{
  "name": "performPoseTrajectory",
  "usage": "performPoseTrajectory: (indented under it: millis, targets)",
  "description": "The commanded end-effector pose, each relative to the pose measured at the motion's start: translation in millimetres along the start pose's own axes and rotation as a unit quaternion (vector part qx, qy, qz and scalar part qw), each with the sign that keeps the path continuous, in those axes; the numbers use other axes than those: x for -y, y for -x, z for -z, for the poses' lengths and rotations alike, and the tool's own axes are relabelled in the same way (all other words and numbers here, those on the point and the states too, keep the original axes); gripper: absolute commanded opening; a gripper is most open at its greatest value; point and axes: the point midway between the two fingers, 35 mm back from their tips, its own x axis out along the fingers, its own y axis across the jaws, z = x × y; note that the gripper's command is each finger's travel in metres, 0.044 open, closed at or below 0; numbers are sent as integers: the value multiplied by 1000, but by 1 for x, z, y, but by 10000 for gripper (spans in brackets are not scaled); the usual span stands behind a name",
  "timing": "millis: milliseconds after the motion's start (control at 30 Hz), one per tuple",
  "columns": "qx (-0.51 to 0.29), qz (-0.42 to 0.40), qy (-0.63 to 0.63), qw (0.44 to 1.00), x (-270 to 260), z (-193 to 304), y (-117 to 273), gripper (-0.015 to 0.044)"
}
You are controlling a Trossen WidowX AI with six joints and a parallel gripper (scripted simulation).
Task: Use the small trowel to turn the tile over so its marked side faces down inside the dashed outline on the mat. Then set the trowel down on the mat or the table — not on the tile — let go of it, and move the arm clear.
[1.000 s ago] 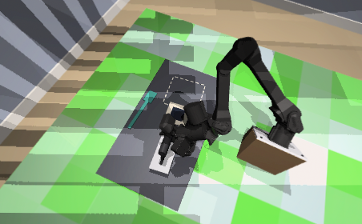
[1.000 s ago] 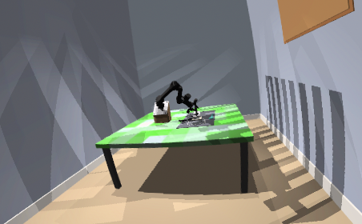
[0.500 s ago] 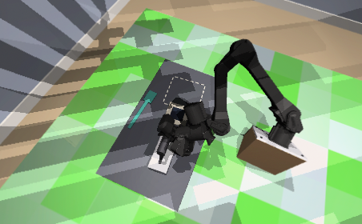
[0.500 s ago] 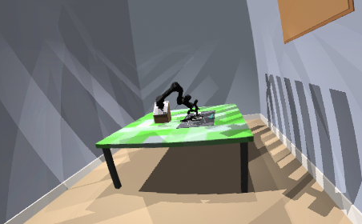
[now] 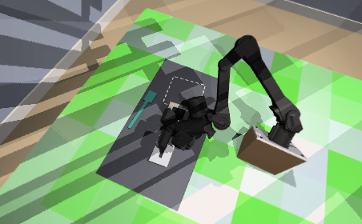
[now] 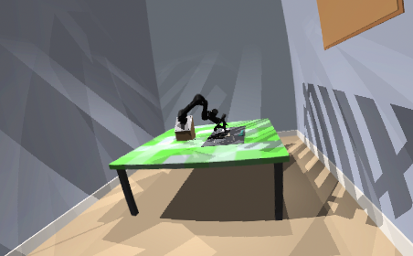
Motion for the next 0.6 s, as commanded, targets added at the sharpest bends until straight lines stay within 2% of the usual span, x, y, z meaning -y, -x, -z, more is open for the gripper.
performPoseTrajectory:
  millis: [0, 367, 567]
  targets:
    - [-2, 4, -1, 1000, 3, 9, 2, 0]
    - [-3, 4, 0, 1000, 3, 23, 4, 0]
    - [-30, 4, 32, 999, 10, 18, 9, 0]
